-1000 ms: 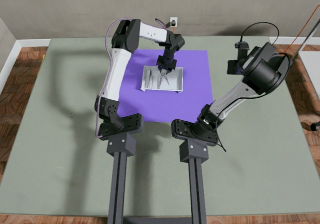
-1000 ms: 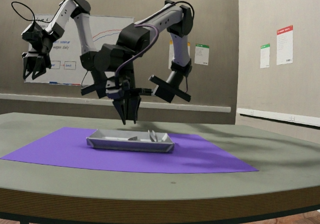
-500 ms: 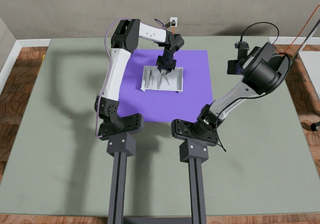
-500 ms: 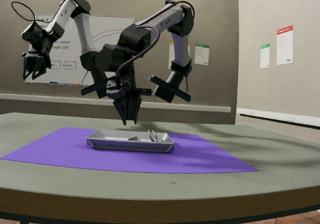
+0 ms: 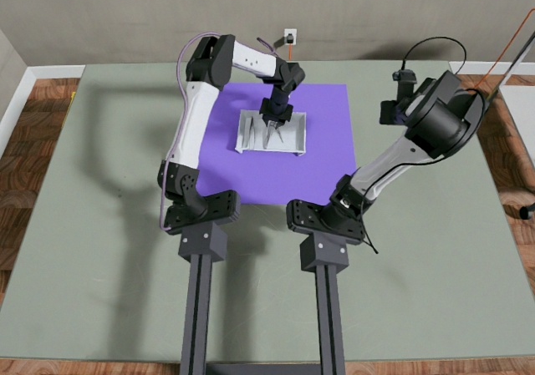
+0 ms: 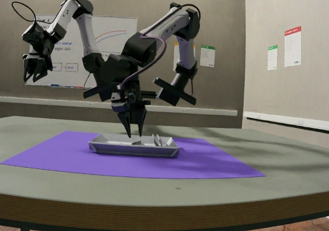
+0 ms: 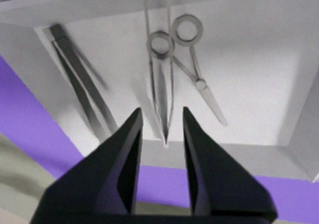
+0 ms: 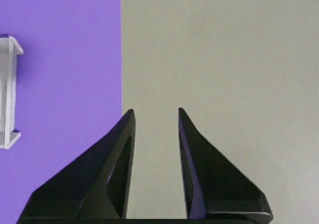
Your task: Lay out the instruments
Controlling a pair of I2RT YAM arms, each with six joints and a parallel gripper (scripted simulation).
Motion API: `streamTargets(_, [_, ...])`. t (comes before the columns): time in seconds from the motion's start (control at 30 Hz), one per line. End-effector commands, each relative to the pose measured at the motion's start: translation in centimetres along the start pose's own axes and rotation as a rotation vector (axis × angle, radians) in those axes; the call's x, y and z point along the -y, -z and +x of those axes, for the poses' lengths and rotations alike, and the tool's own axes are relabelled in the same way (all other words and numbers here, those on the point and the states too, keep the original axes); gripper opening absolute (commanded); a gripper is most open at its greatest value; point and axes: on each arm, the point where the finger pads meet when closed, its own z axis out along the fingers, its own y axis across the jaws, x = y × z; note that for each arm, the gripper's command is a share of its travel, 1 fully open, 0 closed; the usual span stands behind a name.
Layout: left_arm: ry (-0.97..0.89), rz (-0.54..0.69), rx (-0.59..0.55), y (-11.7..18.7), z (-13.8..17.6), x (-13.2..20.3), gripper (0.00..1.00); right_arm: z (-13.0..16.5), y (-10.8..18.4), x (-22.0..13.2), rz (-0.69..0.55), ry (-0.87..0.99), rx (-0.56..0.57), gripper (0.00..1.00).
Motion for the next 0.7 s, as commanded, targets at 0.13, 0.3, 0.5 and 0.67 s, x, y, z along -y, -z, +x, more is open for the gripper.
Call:
streamTargets(0.13, [0.003,-0.009,-0.001,-2.9,0.2,-0.1,0.31,-0.6,0.2,0.2,0.006,0.006,0.016,0.33])
streamTargets(0.3, [0.011,-0.006,0.011,-3.5,-0.4,-0.1,0.31,-0.6,0.2,0.2,0.006,0.006,0.016,0.33])
streamTargets(0.5, [0.006,-0.004,0.011,-3.1,-0.6,0.2,0.31,-0.6,0.2,0.2,0.006,0.006,0.016,0.33])
streamTargets(0.67, [-0.017,-0.010,0.003,-3.0,0.2,0.7,0.31,-0.6,0.2,0.2,0.006,0.006,0.016,0.33])
